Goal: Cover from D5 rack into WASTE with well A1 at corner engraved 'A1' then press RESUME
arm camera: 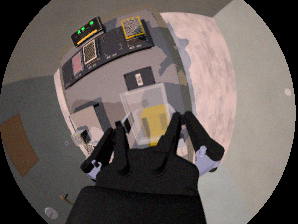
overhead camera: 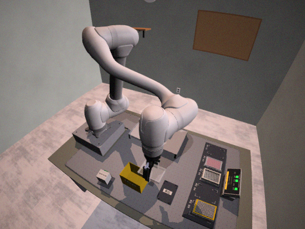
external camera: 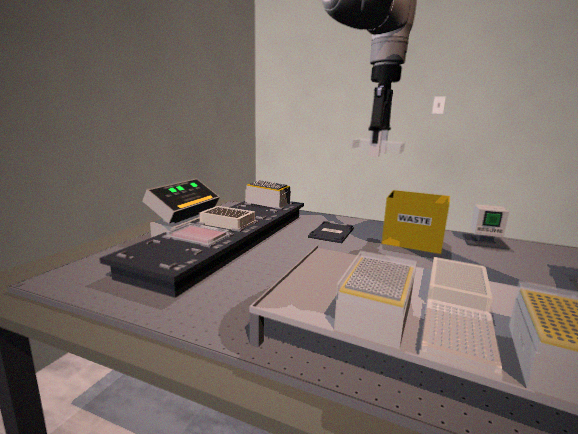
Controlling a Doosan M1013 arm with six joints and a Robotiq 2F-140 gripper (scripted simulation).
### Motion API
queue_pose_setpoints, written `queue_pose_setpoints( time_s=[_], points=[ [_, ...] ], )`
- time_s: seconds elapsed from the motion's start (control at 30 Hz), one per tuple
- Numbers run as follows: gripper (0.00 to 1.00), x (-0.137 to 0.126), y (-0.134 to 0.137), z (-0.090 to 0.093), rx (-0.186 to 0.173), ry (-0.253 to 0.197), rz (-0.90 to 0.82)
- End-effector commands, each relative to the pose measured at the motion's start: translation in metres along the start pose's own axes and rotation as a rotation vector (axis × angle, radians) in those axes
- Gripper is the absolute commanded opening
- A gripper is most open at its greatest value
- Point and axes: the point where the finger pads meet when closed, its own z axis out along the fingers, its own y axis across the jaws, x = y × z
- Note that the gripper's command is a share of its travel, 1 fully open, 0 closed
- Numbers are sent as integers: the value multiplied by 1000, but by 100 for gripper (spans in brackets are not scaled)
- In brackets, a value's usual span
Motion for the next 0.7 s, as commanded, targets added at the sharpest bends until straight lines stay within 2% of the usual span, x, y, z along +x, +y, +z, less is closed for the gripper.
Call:
queue_pose_setpoints(
  time_s=[0.0,0.67],
  points=[
    [0,-16,1,0,0,0,0],
    [0,-106,4,0,0,0,0]
  ],
)
